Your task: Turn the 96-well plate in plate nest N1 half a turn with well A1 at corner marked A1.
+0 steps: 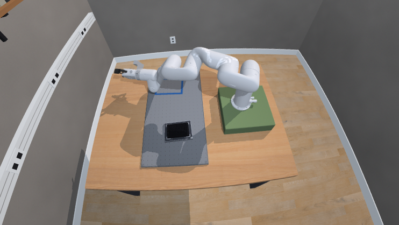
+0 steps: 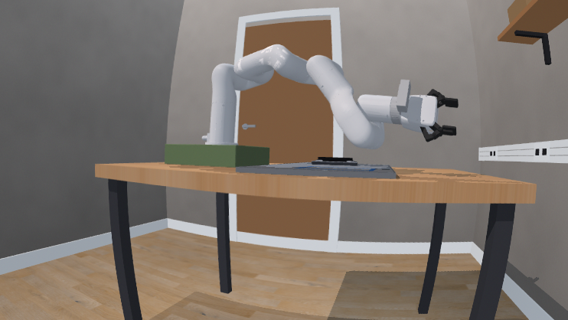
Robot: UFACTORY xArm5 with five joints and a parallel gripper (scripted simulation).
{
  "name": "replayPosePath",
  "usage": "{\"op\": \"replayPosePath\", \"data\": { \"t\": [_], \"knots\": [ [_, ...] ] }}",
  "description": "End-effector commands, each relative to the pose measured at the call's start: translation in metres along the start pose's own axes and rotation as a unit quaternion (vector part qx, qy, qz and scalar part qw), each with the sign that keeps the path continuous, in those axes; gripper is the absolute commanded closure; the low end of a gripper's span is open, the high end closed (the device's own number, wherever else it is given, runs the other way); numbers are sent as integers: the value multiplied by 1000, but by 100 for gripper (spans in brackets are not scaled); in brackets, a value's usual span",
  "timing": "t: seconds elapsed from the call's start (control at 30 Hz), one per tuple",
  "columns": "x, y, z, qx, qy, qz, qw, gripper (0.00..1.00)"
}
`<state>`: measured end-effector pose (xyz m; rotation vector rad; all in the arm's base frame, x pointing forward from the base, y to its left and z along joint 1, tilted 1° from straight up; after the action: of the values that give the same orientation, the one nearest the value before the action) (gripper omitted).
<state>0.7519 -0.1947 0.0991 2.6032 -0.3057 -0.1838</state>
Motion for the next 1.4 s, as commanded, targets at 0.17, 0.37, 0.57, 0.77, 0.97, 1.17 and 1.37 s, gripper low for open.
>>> {"op": "replayPosePath", "data": {
  "t": [0.17, 0.37, 0.57, 0.77, 0.97, 1.17, 1.37],
  "knots": [
    [0, 2, -3, 0, 2, 1, 1000, 0],
    [0, 2, -3, 0, 2, 1, 1000, 0],
    [3, 2, -8, -10, -8, -8, 1000, 0],
    [11, 2, -32, -42, -39, -37, 998, 0],
    [14, 0, -56, -78, -74, -73, 992, 0],
    [12, -2, -76, -111, -103, -107, 983, 0],
    [3, -4, -97, -147, -132, -146, 969, 0]
  ]
}}
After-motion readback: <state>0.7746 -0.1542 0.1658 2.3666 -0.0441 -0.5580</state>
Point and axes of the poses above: the point where the finger pads meet when closed, its own x axis out along the fingers, its own z axis across the jaws, y = z × x, the point moved 4 cm from there along -x, back along the fingers, and after that the axes turned 1 degree about -x, right-handed, at the moved point
